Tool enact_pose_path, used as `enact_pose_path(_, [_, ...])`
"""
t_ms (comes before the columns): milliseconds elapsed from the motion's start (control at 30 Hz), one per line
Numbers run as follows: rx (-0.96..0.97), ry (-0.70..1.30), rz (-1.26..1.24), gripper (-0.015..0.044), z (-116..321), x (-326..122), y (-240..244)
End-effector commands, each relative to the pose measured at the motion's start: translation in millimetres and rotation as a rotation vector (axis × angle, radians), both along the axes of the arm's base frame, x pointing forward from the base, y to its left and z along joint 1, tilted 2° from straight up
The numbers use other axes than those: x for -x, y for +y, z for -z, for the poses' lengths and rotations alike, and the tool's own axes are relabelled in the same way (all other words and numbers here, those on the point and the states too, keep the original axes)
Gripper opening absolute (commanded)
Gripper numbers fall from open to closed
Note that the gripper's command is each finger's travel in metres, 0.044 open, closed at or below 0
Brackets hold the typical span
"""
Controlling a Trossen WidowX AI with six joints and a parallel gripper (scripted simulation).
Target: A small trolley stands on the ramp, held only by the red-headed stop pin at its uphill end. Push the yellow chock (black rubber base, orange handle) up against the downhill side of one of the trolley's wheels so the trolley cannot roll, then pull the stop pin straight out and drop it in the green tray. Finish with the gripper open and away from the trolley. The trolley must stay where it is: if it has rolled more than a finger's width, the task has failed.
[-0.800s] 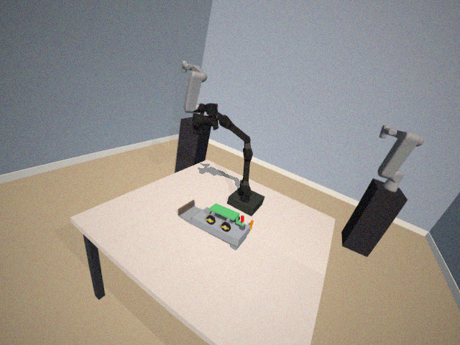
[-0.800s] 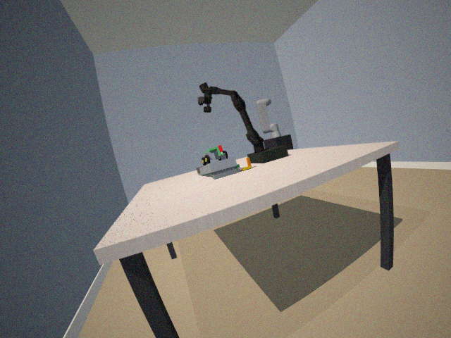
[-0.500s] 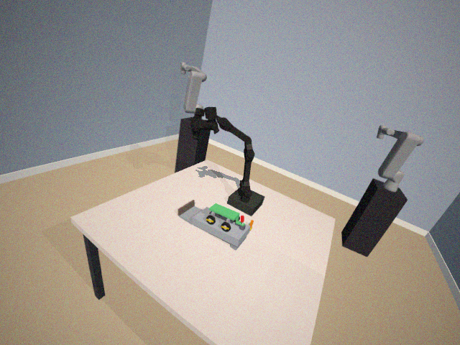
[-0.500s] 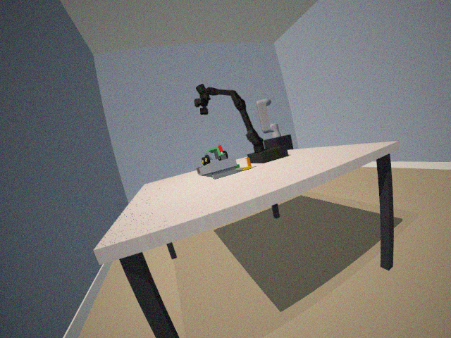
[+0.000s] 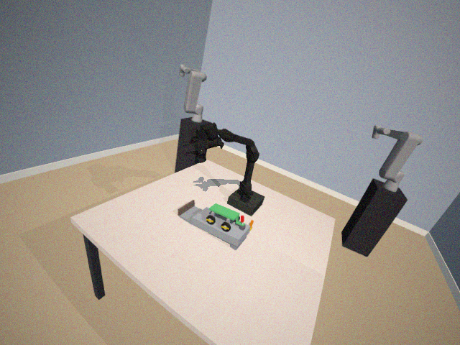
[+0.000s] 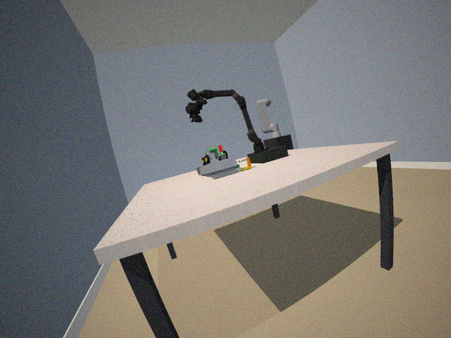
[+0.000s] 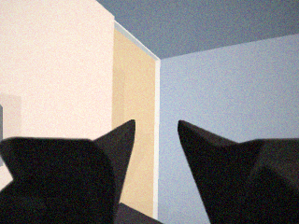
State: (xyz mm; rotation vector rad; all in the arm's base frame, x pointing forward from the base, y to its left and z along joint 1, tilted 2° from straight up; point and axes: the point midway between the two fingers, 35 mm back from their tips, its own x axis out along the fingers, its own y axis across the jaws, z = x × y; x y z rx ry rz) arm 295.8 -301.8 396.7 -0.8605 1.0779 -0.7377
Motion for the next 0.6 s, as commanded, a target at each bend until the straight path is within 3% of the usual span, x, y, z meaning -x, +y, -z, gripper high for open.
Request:
enact_pose_path(0, [-0.061,0.033,-0.114,0.019,24,-25,34])
enact_pose_path(300, [-0.194,0.147,-0.387,0.019,82,-65,127])
enact_pose_path(567, [-0.3,0.277,-0.618,0.019,133,-72,215])
